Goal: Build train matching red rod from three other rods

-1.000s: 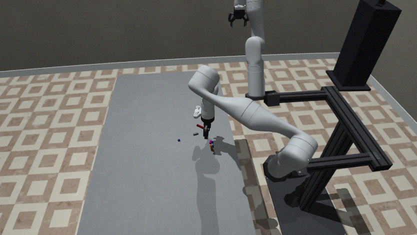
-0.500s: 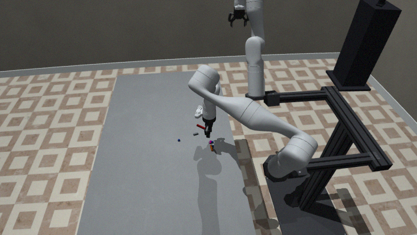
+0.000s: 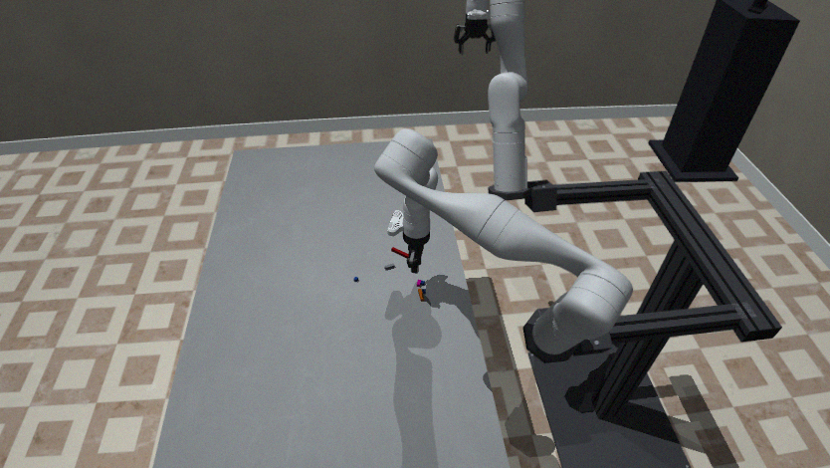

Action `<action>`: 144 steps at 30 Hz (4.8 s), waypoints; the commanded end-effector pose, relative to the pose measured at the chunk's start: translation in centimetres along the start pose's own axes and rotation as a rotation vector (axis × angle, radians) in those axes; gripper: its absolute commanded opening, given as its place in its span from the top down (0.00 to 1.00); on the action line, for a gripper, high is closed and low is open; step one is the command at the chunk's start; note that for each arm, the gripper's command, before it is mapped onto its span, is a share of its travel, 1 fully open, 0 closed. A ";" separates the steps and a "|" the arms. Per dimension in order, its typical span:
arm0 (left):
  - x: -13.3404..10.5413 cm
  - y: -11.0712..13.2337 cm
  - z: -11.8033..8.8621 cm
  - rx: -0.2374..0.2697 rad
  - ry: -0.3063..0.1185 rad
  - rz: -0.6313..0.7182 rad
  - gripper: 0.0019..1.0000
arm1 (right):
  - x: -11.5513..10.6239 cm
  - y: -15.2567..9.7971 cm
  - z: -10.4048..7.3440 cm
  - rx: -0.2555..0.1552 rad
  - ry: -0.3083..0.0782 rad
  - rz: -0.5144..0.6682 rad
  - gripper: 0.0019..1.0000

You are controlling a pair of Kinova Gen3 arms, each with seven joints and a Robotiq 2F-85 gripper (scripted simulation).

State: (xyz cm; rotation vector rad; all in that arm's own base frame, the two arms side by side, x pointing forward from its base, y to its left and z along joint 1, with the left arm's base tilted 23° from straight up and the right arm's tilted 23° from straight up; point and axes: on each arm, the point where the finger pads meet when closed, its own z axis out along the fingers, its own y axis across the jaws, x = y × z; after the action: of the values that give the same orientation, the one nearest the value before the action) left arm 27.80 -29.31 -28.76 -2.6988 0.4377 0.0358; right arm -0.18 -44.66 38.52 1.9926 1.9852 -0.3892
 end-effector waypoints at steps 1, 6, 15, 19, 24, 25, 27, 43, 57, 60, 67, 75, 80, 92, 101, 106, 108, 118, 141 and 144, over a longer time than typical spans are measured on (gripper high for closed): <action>0.1 0.0 -0.1 -0.001 0.001 0.000 0.63 | 0.0 0.0 -0.1 0.000 -0.001 0.000 0.00; 0.1 0.0 0.1 0.000 0.002 -0.001 0.63 | 0.0 0.0 -0.1 0.000 -0.001 0.000 0.00; 0.1 0.0 0.8 0.001 0.004 -0.001 0.63 | 0.0 0.0 -0.1 0.000 -0.001 0.000 0.00; 0.1 0.0 1.0 0.001 0.004 -0.001 0.63 | 0.0 0.0 -0.1 0.000 -0.001 0.000 0.00; 0.1 0.0 1.8 0.001 0.004 -0.001 0.63 | 0.0 0.0 -0.1 0.000 -0.001 0.000 0.00; 0.1 0.0 1.9 0.001 0.004 -0.001 0.63 | 0.0 0.0 -0.1 0.000 -0.001 0.000 0.00; 0.1 0.0 2.3 0.001 0.004 -0.001 0.63 | 0.0 0.0 -0.1 0.000 -0.001 0.000 0.00; 0.1 0.0 4.3 0.001 0.004 -0.001 0.63 | 0.0 0.0 -0.1 0.000 -0.001 0.000 0.00; 0.1 0.0 5.1 0.001 0.004 -0.001 0.63 | 0.0 0.0 -0.1 0.000 -0.001 0.000 0.00; 0.1 0.0 5.2 0.001 0.004 -0.001 0.63 | 0.0 0.0 -0.1 0.000 -0.001 0.000 0.00; 0.1 0.0 5.2 0.001 0.004 -0.001 0.63 | 0.0 0.0 -0.1 0.000 -0.001 0.000 0.00; 0.1 0.0 5.2 0.001 0.004 -0.001 0.63 | 0.0 0.0 -0.1 0.000 -0.001 0.000 0.00; 0.1 0.0 5.3 0.001 0.004 -0.001 0.63 | 0.0 0.0 -0.1 0.000 -0.001 0.000 0.00; 0.1 0.0 6.1 0.001 0.004 -0.001 0.63 | 0.0 0.0 -0.1 0.000 -0.001 0.000 0.00; 0.1 0.0 6.6 0.001 0.004 -0.001 0.63 | 0.0 0.0 -0.1 0.000 -0.001 0.000 0.00; 0.1 0.0 6.6 0.001 0.004 -0.001 0.63 | 0.0 0.0 -0.1 0.000 -0.001 0.000 0.00; 0.1 0.0 6.6 0.001 0.004 -0.001 0.63 | 0.0 0.0 -0.1 0.000 -0.001 0.000 0.00; 0.1 0.0 6.6 0.001 0.004 -0.001 0.63 | 0.0 0.0 -0.1 0.000 -0.001 0.000 0.00; 0.1 0.0 6.6 0.001 0.004 -0.001 0.63 | 0.0 0.0 -0.1 0.000 -0.001 0.000 0.00; 0.1 0.0 6.6 0.001 0.004 -0.001 0.73 | 0.0 0.0 -0.1 0.000 -0.001 0.000 0.00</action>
State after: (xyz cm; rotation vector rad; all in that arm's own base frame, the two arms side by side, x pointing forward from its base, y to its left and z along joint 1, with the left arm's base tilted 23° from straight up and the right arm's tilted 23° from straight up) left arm 28.12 -26.65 -34.91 -2.6971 0.4365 0.0313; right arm -0.18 -44.66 38.52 1.9926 1.9852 -0.3892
